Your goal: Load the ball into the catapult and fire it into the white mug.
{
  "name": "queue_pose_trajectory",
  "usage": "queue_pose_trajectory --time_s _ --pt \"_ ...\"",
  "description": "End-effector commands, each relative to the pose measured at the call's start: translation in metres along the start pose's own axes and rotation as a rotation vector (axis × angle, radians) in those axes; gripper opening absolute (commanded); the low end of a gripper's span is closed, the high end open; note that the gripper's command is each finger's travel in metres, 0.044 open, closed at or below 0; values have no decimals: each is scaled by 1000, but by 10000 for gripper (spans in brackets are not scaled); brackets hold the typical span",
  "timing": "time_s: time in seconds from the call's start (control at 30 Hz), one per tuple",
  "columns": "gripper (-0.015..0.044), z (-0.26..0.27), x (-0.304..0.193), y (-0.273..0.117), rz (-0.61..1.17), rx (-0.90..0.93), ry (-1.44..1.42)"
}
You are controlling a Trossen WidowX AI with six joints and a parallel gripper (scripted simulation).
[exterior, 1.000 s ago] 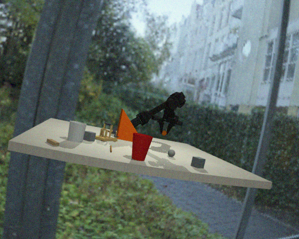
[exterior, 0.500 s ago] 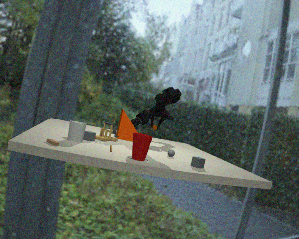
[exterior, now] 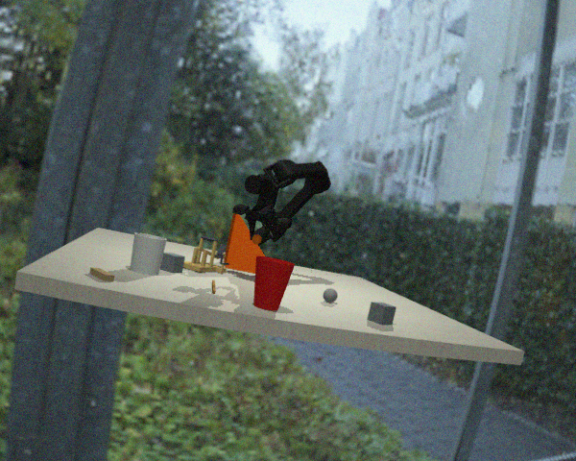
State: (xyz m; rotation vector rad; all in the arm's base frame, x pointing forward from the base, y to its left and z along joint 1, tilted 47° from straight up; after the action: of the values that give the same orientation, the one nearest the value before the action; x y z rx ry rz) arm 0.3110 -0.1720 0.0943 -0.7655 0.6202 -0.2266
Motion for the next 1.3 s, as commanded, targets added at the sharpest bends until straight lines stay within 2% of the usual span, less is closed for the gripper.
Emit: queue_pose_trajectory --time_s 0.0,0.57,1.27 --pt "0 -32 4 9 46 -2 53" --pt "0 -153 -3 52 241 59 240" --pt "0 -154 -1 80 248 63 244"
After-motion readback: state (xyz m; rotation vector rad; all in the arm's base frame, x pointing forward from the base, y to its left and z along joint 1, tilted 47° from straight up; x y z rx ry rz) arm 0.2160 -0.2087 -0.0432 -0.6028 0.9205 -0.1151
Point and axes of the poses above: the point midway between the two fingers, 35 mm back from their tips, its own y axis out along the fingers, its own z axis across the jaws, x = y × z, the point moved 10 cm from there along -y, back along the fingers, and after that the axes turned 15 degrees about y, right-handed, at the moved point
